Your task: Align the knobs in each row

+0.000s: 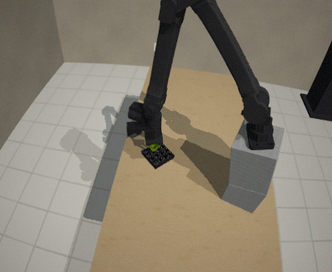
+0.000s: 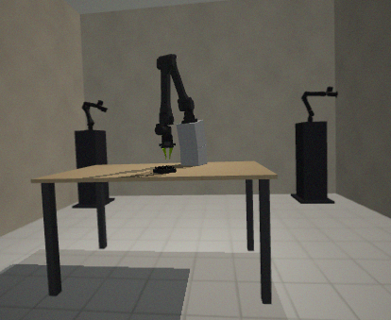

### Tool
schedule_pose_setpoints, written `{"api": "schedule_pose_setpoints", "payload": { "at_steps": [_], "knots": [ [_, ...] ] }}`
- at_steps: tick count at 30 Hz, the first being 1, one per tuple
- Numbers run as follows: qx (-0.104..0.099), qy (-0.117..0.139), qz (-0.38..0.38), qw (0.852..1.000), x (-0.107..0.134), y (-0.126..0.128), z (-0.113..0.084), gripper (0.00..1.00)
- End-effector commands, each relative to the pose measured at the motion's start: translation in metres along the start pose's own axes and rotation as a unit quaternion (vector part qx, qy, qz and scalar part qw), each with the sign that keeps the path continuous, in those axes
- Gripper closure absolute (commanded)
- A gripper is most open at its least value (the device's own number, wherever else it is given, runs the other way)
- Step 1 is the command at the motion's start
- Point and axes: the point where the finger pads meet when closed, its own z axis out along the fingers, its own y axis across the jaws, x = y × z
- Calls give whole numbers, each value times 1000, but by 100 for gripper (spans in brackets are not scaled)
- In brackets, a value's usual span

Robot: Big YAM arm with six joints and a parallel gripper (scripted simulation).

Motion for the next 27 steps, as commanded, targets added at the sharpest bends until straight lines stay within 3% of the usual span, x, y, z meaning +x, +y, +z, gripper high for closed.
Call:
{"api": "schedule_pose_setpoints", "payload": {
  "at_steps": [1, 16, 27],
  "knots": [
    [5, -12, -54, 998, -12, 0, -12, 81],
    [5, -10, -264, 964, -14, 8, -14, 81],
    [6, -9, -308, 951, -15, 8, -13, 81]
  ]
}}
